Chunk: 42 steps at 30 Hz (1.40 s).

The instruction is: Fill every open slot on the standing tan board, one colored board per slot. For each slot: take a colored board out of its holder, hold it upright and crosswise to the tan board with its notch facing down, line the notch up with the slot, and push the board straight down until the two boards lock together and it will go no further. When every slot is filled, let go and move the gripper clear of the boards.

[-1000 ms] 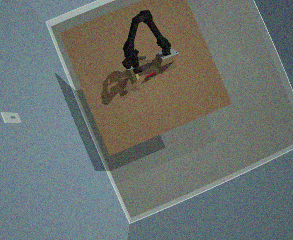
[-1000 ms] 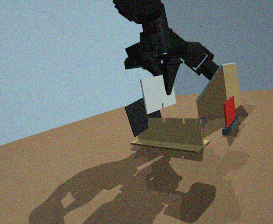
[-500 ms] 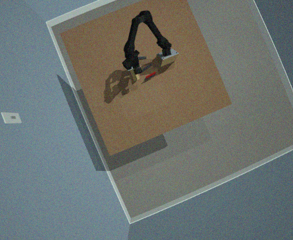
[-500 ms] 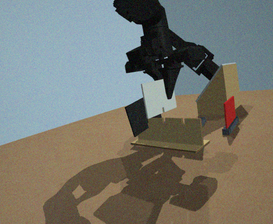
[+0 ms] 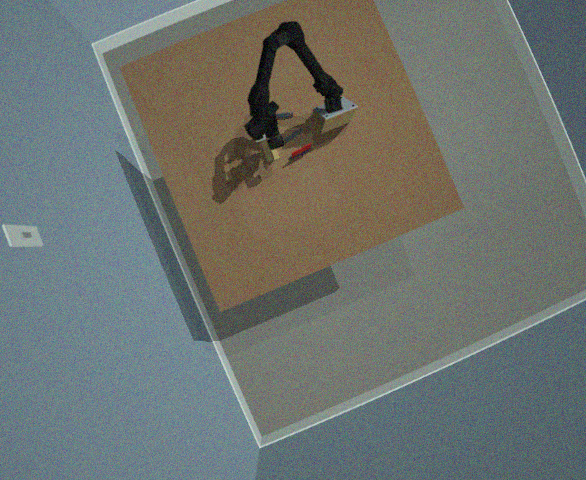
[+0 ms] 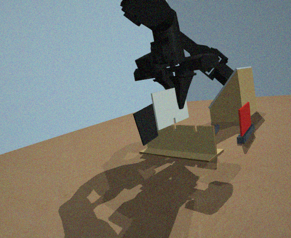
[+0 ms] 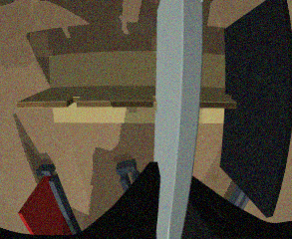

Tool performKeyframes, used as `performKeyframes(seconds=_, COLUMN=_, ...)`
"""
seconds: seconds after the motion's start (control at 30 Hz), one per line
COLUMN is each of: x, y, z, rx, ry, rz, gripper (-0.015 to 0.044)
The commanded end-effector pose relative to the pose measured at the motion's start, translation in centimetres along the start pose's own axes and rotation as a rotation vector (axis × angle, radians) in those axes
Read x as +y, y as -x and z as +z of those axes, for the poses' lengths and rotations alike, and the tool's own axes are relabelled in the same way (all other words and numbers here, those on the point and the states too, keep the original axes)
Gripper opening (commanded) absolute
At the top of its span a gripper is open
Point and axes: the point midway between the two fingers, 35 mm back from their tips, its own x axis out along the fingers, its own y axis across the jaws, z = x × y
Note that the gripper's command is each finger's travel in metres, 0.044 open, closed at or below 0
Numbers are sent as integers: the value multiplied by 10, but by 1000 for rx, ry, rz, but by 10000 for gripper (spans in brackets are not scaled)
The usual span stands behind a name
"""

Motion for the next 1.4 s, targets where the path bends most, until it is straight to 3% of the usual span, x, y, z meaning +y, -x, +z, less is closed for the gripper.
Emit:
performKeyframes(seconds=0.0, x=0, y=-3, z=-1, rx=1, ry=9, rz=-4, gripper=0)
performKeyframes(seconds=1.37, x=0, y=-25, z=-1, rx=1, ry=9, rz=-5, gripper=0)
